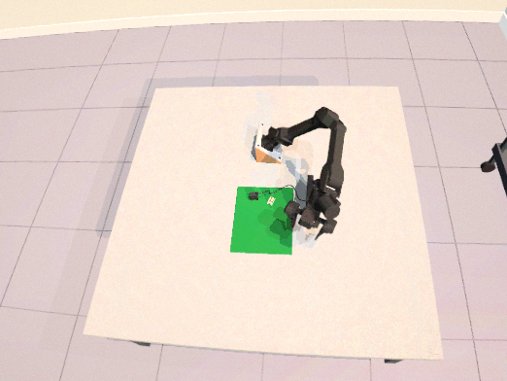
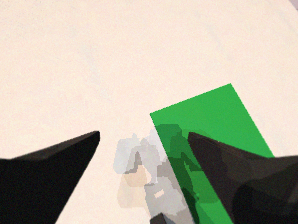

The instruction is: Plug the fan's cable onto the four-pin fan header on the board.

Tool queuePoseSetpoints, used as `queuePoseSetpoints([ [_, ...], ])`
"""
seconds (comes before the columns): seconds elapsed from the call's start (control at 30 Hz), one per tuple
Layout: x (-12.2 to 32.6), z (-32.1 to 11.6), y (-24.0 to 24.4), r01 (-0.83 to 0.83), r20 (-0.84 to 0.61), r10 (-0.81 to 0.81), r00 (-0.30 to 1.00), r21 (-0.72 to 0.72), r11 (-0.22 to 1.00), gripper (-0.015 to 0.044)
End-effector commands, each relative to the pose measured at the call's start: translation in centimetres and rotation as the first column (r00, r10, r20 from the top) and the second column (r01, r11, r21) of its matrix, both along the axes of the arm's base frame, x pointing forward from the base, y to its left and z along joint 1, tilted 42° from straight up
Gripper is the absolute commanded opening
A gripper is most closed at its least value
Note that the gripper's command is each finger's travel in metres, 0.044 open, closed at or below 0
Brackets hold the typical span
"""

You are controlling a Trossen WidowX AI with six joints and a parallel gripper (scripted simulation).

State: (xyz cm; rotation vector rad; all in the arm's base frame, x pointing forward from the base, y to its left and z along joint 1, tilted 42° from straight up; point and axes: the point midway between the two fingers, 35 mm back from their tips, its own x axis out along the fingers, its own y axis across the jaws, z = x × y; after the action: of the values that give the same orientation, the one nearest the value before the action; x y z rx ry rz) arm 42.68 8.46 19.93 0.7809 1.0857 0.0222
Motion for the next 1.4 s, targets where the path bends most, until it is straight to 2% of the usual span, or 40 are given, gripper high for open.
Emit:
queuePoseSetpoints([
  [0.0,-1.7,-3.8,-5.3,0.092,-0.172,-0.090,0.981,0.006,0.996,0.0440],
  [0.3,-9.6,-10.4,-15.8,0.376,-0.569,-0.271,0.776,0.073,0.924,0.0440],
  [0.53,-17.8,-12.5,-20.3,0.637,-0.817,-0.259,0.515,0.162,0.754,0.0440],
  [0.8,-18.5,-12.8,-20.4,0.660,-0.834,-0.250,0.493,0.171,0.732,0.0440],
  [1.1,-17.9,-19.6,-14.5,0.660,-0.833,-0.248,0.494,0.174,0.731,0.0440],
  [1.37,-18.0,-20.2,-13.9,0.659,-0.833,-0.247,0.495,0.175,0.731,0.0440],
])
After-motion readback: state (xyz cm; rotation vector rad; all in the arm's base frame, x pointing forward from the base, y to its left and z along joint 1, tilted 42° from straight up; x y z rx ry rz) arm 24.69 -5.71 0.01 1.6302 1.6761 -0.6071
